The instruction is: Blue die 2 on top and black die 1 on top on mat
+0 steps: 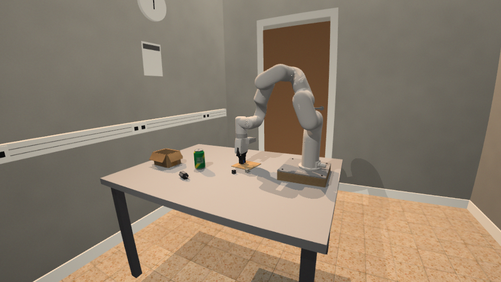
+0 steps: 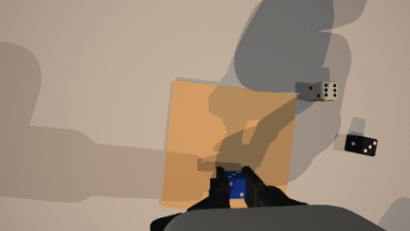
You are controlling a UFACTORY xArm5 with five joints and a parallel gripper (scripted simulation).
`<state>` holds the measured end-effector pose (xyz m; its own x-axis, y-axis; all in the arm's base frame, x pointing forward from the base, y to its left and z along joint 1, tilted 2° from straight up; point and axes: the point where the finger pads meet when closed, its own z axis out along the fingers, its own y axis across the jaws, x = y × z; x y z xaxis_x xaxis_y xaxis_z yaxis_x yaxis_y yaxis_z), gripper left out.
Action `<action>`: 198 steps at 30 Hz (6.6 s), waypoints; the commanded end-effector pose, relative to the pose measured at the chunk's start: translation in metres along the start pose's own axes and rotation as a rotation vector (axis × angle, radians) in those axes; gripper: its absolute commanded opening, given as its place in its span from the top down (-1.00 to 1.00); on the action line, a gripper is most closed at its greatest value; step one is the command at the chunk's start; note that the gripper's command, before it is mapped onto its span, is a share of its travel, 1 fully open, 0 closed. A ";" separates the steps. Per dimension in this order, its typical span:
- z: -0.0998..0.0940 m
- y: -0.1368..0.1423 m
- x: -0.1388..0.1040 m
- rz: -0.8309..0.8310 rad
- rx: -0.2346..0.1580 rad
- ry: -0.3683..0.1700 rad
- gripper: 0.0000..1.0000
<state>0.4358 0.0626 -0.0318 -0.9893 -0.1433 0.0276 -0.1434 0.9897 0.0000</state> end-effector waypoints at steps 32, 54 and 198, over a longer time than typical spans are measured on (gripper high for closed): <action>0.003 0.000 -0.001 0.000 0.000 -0.004 0.69; 0.003 0.000 -0.001 0.000 0.000 -0.004 0.69; -0.070 0.124 0.025 1.435 0.006 -0.007 -1.00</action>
<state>0.3983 0.1735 0.0388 -0.3851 0.9229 -0.0005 0.9224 0.3849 -0.0320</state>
